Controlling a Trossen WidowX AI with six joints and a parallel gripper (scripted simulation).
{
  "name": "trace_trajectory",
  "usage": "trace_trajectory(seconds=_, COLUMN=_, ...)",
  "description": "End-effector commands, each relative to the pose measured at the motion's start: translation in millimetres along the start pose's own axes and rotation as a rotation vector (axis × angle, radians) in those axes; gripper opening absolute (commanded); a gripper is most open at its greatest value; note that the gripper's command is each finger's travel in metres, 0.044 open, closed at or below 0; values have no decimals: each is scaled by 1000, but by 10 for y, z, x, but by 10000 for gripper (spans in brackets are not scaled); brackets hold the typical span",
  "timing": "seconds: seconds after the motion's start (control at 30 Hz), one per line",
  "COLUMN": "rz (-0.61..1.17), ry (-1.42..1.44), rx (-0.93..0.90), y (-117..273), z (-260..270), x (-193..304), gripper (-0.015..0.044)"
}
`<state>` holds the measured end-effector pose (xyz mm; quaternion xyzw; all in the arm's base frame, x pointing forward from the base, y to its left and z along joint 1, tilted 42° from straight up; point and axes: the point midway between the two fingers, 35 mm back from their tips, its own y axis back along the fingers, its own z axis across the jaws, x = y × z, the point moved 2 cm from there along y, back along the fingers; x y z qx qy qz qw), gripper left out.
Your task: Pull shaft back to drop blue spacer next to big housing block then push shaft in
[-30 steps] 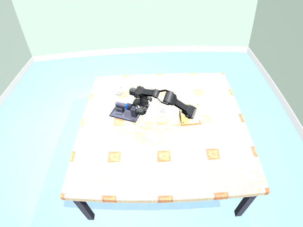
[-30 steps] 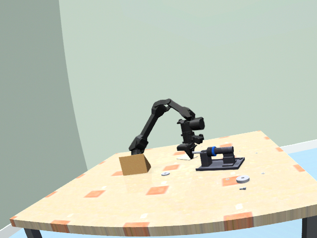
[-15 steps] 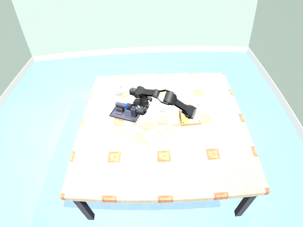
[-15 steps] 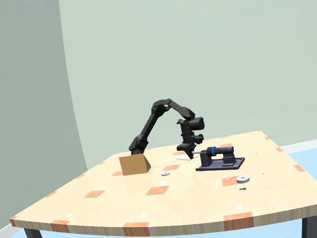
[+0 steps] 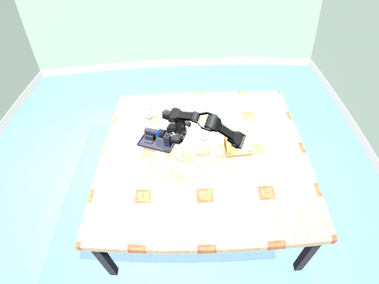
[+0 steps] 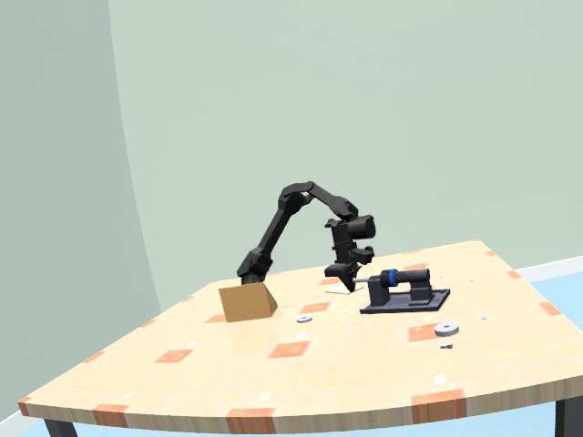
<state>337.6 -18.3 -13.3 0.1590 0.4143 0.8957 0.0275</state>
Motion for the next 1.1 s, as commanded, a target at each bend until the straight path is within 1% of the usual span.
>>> trace_trajectory(seconds=0.0, rz=1, ry=4, rx=1, y=5, z=4, x=12, gripper=0)
trace_trajectory(seconds=1.07, rz=1, ry=4, rx=1, y=5, z=3, x=39, gripper=0)
